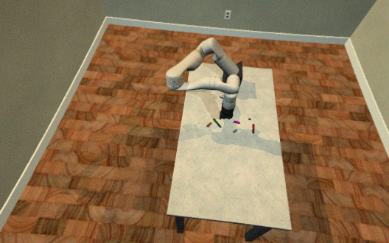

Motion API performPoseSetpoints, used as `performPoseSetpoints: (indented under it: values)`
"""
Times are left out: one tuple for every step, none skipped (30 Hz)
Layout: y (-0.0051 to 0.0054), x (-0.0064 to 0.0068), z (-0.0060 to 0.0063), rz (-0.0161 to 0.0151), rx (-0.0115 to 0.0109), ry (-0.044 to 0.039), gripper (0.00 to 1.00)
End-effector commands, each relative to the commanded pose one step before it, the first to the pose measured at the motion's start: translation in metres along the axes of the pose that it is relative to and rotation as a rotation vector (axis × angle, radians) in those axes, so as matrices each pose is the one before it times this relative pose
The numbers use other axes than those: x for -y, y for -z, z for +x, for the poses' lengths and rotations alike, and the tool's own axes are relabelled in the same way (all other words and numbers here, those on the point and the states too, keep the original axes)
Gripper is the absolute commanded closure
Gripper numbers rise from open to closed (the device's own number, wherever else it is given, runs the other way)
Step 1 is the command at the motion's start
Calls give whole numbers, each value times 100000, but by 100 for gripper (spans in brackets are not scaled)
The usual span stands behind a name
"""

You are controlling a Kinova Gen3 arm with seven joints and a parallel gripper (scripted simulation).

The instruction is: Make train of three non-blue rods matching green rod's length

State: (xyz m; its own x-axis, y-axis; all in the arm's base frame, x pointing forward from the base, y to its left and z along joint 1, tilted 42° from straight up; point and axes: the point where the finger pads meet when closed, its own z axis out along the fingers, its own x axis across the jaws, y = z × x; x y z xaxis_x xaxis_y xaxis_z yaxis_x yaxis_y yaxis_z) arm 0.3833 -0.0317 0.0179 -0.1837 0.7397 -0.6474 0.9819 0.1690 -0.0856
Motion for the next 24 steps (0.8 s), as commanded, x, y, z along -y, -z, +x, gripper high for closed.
performPoseSetpoints:
  values:
    - [-62, -233, -2275, -492, 487, -11813, 0]
    - [-49, -47, -456, -2, 76, -4488, 0]
    - [-49, -63, -446, -4, 83, -4390, 0]
    - [-48, -78, -433, -5, 89, -4280, 0]
    - [-48, -91, -419, -7, 94, -4161, 0]
    - [-47, -102, -404, -10, 98, -4031, 0]
    - [-46, -112, -388, -12, 102, -3892, 0]
    - [-45, -121, -371, -15, 104, -3744, 0]
    - [-44, -127, -353, -17, 105, -3588, 0]
    - [-42, -132, -334, -19, 105, -3425, 0]
    - [0, 0, 0, 0, 0, 0, 0]
    - [0, 0, 0, 0, 0, 0, 0]
    - [-41, -134, -315, -21, 104, -3256, 0]
    - [-39, -136, -296, -23, 102, -3080, 0]
    - [-37, -135, -276, -25, 99, -2900, 0]
    - [-35, -133, -256, -26, 96, -2715, 0]
    - [-33, -129, -236, -26, 91, -2528, 0]
    - [-31, -125, -216, -26, 86, -2338, 0]
    - [-28, -119, -197, -26, 81, -2148, 0]
    - [-26, -111, -178, -25, 75, -1957, 0]
    - [-24, -103, -160, -24, 69, -1768, 0]
    - [-21, -95, -142, -23, 62, -1581, 0]
    - [-19, -86, -124, -21, 56, -1398, 0]
    - [-16, -76, -108, -19, 49, -1219, 0]
